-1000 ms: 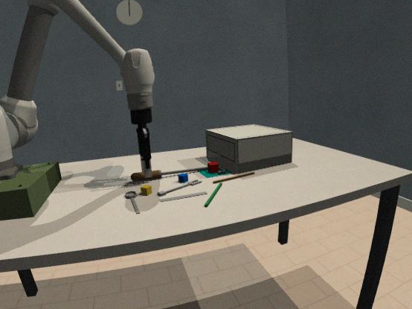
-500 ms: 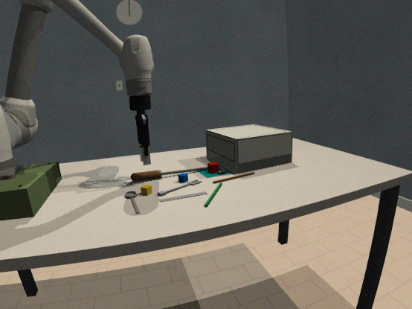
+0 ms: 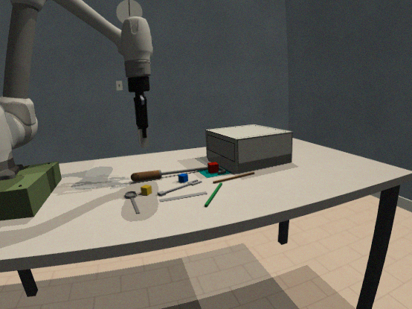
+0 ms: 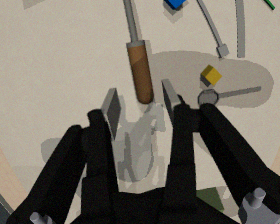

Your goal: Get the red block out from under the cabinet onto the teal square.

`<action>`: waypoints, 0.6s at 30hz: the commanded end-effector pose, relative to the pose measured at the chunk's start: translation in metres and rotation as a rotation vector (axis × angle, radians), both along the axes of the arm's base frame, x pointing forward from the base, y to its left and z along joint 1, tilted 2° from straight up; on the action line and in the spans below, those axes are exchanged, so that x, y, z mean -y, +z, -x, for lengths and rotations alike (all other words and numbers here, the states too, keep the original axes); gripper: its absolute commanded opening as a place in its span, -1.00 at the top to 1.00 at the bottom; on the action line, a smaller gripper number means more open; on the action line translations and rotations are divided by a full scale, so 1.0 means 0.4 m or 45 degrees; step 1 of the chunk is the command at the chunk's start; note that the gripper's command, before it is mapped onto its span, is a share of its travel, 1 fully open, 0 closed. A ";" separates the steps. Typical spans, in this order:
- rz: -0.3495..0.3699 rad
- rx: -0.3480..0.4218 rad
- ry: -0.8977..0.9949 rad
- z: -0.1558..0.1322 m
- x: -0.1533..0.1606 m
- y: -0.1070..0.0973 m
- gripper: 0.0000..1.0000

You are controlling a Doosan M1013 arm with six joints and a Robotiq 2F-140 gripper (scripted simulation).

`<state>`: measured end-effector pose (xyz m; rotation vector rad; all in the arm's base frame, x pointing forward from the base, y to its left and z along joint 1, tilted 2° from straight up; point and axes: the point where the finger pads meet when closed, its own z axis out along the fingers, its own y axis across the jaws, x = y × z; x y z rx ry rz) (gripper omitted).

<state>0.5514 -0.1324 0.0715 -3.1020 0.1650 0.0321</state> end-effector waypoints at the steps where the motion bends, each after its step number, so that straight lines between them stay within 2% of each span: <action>1: 0.000 0.000 0.000 -0.001 0.001 0.037 0.31; 11: 0.000 0.000 0.000 -0.002 0.003 0.087 0.31; 18: 0.000 0.000 0.000 -0.002 0.003 0.097 0.31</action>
